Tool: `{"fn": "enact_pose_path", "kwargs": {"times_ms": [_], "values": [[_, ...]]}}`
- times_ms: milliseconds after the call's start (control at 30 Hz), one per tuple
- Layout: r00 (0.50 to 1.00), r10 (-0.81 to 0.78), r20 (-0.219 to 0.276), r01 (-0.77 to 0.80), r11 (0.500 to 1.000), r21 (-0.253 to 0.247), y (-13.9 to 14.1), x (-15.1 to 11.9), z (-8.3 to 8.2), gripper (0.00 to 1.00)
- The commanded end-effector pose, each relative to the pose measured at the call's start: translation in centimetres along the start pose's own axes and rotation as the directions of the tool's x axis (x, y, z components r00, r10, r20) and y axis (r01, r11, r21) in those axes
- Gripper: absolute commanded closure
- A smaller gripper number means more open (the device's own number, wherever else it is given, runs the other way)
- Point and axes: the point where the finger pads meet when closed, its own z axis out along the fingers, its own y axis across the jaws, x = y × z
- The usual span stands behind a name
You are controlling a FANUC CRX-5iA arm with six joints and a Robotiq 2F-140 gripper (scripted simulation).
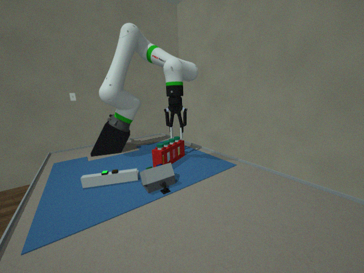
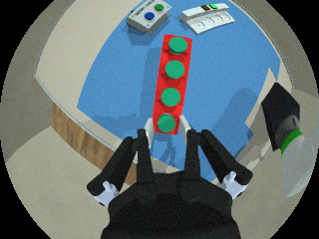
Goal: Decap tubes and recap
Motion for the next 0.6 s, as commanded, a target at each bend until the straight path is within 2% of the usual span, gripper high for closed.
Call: {"fn": "enact_pose_path", "kwargs": {"times_ms": [0, 433, 467, 567], "values": [[1.0, 0.0, 0.0, 0.0, 1.0, 0.0, -0.02, 0.01, 0.16, 0.65], [1.0, 0.0, 0.0, 0.0, 1.0, 0.0, -0.02, 0.01, 0.56, 0.65], [1.0, 0.0, 0.0, 0.0, 1.0, 0.0, -0.02, 0.01, 0.56, 1.0], [1.0, 0.0, 0.0, 0.0, 1.0, 0.0, -0.02, 0.01, 0.56, 1.0]]}}
